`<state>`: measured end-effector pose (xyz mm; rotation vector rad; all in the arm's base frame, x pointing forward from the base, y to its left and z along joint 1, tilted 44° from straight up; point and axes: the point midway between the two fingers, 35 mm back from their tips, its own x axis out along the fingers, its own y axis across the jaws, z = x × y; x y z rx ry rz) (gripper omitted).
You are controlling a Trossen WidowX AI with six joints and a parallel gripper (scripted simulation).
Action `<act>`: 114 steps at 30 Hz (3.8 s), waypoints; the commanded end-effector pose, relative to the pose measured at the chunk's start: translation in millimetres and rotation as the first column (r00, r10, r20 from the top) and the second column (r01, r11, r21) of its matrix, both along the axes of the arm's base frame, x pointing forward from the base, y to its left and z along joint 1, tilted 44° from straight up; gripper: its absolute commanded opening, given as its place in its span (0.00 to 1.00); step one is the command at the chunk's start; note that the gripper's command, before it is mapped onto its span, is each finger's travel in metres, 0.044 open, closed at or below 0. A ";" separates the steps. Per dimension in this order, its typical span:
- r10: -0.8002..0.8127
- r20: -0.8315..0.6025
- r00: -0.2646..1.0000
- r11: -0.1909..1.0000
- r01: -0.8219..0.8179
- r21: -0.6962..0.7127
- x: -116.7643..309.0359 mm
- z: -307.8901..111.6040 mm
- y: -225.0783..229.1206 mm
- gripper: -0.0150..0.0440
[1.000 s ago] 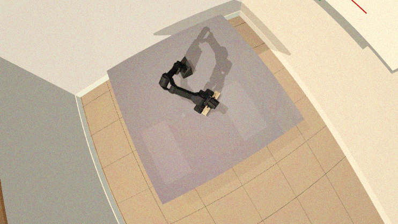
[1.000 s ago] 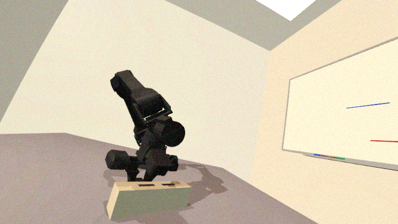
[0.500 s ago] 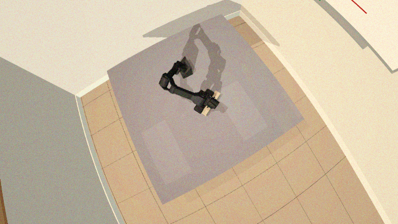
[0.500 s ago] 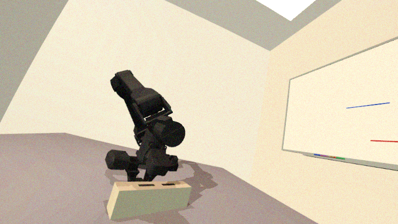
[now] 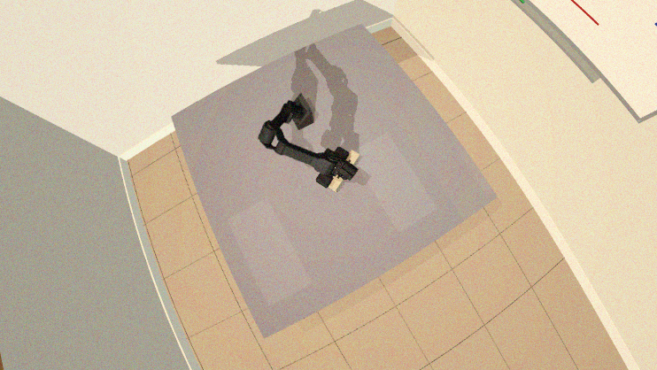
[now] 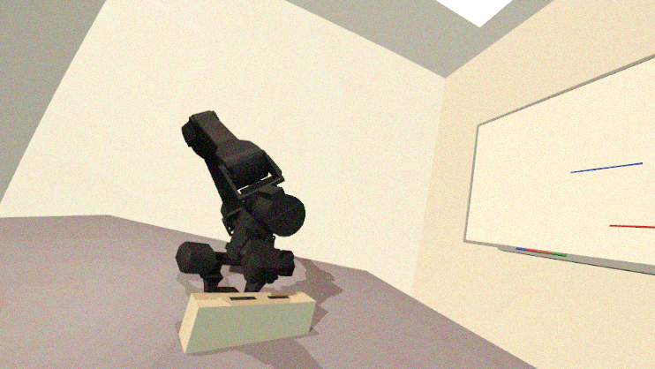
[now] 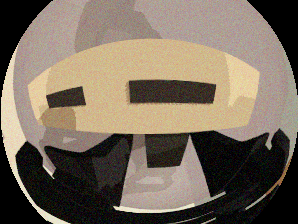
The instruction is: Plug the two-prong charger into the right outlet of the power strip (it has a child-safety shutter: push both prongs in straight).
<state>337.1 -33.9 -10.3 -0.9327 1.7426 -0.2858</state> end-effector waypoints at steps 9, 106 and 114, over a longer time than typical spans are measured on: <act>-0.001 0.003 1.000 1.000 0.001 0.001 -1.1 0.2 -0.5 1.00; 0.000 0.022 1.000 1.000 0.000 0.004 -63.1 22.5 -20.8 1.00; 0.161 0.254 0.954 0.970 -0.200 0.137 -47.6 46.2 12.4 1.00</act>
